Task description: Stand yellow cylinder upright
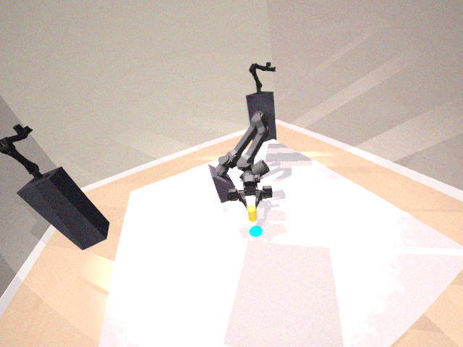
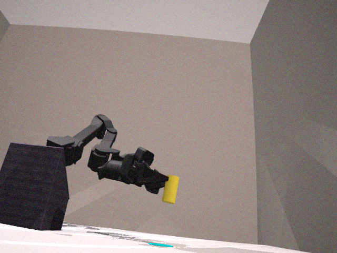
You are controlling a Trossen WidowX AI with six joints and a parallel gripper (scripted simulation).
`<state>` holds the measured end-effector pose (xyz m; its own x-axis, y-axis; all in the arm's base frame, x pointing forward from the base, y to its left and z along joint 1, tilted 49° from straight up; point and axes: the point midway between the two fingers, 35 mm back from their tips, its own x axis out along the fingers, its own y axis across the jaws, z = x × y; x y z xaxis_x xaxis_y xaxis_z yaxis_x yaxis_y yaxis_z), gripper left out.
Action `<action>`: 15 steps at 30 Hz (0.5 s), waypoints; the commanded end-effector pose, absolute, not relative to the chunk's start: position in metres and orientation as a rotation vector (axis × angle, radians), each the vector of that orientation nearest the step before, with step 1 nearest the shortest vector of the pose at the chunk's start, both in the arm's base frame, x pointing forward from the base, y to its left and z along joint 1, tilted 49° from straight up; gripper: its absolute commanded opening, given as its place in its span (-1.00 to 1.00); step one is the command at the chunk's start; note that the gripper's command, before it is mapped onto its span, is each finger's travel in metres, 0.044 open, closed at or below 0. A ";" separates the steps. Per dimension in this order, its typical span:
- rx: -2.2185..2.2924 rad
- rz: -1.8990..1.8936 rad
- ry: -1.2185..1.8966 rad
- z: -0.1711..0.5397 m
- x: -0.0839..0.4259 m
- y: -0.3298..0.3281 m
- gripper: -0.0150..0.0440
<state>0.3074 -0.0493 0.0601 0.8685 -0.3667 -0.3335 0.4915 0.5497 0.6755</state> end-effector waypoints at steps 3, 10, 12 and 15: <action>0.877 -0.518 0.112 0.065 0.300 -0.050 -0.14; 0.888 -0.517 0.094 0.067 0.297 -0.050 -0.14; 0.888 -0.517 0.094 0.067 0.297 -0.050 -0.14; 0.888 -0.517 0.094 0.067 0.297 -0.050 -0.14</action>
<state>0.2993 -0.0494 0.0674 0.8763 -0.3859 -0.2885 0.4655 0.5237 0.7135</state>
